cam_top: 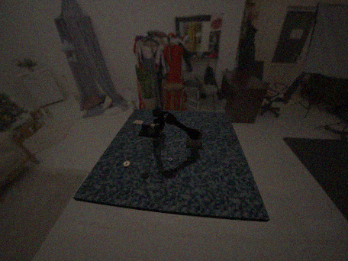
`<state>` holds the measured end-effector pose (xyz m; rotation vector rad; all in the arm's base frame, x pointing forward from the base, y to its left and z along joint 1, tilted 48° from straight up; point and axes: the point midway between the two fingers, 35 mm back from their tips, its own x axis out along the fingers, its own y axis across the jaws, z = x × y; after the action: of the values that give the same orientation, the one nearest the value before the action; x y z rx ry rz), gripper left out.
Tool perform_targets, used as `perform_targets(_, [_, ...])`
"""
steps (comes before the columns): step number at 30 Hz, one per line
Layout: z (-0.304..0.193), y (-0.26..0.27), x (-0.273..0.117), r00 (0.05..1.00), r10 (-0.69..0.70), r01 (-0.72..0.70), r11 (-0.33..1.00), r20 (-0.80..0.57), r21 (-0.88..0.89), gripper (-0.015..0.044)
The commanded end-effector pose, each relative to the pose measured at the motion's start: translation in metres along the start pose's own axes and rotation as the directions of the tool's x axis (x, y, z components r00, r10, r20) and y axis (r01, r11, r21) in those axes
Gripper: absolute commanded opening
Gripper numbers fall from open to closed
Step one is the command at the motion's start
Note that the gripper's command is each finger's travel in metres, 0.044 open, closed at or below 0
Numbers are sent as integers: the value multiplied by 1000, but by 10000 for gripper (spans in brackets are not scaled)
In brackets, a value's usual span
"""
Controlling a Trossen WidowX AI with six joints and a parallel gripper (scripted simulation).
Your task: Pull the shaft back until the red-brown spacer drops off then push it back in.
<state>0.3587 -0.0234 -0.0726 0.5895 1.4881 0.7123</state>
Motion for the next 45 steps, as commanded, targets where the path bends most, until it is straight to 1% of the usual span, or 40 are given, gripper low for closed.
perform_targets(1, [-1, -1, 0, 1000, -1, 1, 1000, -1, -2, 0])
perform_targets(45, [-4, 0, 0, 1000, 0, 0, 1000, 0, 0, 0])
